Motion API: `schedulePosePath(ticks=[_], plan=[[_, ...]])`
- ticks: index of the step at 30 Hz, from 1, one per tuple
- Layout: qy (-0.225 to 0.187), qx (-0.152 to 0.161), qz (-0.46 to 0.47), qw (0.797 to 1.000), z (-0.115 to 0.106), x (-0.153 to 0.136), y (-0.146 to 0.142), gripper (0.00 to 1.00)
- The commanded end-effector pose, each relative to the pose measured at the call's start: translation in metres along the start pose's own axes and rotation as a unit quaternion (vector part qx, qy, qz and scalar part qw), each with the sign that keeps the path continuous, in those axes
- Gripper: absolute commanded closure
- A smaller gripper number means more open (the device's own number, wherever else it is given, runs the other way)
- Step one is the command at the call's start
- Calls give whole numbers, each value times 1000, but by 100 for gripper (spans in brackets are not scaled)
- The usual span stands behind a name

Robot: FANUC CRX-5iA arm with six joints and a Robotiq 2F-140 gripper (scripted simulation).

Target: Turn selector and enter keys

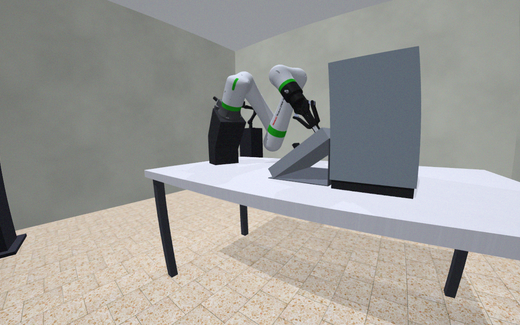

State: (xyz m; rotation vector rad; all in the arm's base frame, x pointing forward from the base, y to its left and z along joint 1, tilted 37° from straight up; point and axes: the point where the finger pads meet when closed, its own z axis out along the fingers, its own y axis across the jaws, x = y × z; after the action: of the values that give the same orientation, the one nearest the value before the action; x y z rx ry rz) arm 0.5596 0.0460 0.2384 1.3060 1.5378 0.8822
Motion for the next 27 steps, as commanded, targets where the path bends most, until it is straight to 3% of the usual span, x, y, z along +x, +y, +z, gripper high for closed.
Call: schedulePosePath(ticks=[1,18,27], plan=[[0,0,0,1000,0,0,0,100],[0,0,0,1000,-1,0,0,100],[0,0,0,1000,-12,0,0,100]])
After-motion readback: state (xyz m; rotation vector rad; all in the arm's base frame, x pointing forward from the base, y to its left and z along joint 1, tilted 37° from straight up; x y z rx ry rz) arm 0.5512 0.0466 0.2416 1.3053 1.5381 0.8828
